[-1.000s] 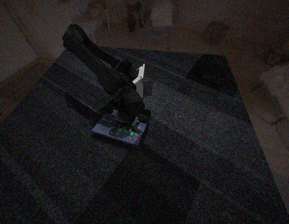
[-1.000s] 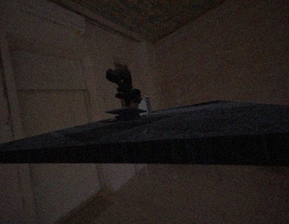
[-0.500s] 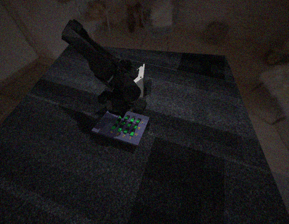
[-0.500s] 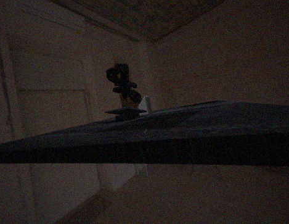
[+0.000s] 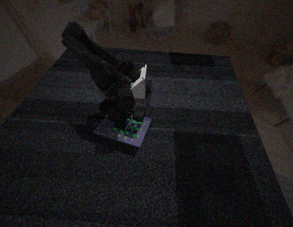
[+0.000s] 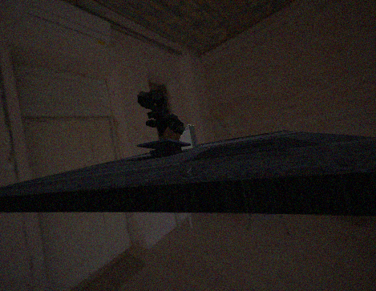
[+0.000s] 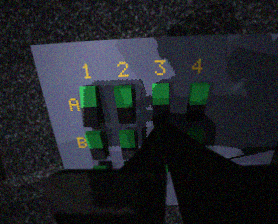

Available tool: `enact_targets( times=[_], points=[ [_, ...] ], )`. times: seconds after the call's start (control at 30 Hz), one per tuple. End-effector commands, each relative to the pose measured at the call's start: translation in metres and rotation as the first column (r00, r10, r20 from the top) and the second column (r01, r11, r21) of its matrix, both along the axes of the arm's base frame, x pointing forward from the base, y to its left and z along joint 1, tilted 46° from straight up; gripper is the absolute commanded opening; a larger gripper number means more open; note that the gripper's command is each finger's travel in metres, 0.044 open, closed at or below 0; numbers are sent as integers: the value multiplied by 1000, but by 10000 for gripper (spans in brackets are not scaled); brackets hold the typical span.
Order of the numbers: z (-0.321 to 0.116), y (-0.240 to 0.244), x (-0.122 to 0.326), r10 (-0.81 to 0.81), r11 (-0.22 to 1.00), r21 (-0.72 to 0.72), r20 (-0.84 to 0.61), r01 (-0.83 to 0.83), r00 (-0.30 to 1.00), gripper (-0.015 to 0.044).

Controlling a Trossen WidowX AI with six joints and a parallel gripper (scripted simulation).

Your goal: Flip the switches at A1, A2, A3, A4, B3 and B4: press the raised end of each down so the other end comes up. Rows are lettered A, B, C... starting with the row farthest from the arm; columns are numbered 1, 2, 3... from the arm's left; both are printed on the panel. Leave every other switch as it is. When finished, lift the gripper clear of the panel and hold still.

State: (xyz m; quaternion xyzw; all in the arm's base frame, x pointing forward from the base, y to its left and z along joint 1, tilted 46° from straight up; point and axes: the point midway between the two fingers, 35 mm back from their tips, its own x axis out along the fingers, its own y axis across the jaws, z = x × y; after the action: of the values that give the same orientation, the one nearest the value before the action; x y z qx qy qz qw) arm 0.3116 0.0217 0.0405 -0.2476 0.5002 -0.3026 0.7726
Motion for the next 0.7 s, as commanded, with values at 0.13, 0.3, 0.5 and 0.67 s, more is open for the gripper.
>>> enact_targets(
  times=[0.13,0.3,0.5,0.67],
  points=[
    [-7,-9,1,-1,1000,-9,-5,1,1000,0],
    [-12,-15,3,-1,1000,-9,-5,1,1000,0],
    [-14,-18,4,-1,1000,-9,-5,1,1000,0],
    [-14,-18,4,-1,1000,-9,-5,1,1000,0]
  ],
)
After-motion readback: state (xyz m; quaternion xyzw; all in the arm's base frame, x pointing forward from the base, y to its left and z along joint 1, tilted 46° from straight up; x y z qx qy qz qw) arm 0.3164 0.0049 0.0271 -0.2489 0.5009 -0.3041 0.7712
